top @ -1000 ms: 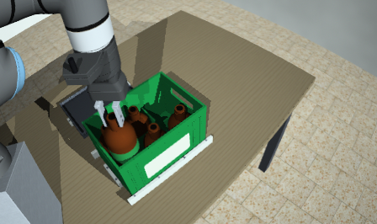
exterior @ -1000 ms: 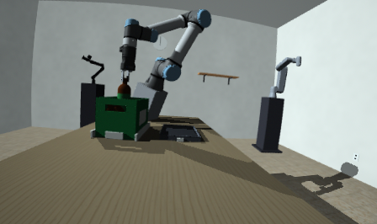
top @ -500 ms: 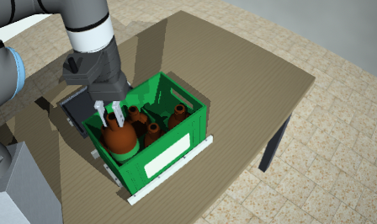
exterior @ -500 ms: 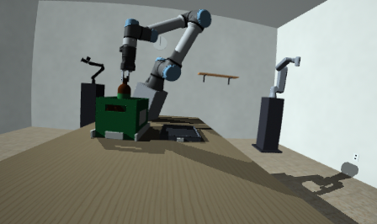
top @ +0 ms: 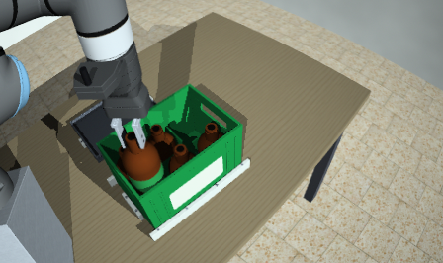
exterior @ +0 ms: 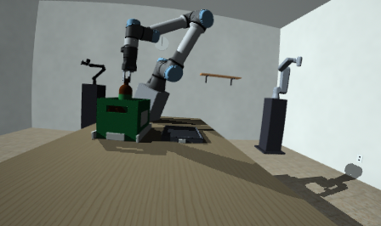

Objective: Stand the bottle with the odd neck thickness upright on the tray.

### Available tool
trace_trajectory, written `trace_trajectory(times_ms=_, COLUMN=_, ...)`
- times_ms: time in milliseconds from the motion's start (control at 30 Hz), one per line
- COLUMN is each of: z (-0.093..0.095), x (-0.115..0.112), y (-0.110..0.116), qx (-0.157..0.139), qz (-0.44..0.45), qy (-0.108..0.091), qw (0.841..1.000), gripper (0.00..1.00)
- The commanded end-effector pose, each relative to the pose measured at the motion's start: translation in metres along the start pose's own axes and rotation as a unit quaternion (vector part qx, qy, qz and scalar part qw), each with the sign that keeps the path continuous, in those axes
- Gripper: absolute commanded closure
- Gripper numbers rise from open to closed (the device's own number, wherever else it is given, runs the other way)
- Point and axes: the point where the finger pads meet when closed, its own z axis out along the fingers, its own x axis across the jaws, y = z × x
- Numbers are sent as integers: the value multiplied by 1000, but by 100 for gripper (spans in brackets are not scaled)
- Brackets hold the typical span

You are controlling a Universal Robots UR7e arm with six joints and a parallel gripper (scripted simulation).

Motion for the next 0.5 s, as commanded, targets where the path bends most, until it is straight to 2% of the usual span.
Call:
trace_trajectory(times_ms=0, z=-2, x=0, y=0, qx=0, qz=0, qy=-1, qw=1000, gripper=100)
trace_trajectory(times_ms=467, z=-11, x=0, y=0, qx=0, qz=0, qy=-1, qw=1000, gripper=100)
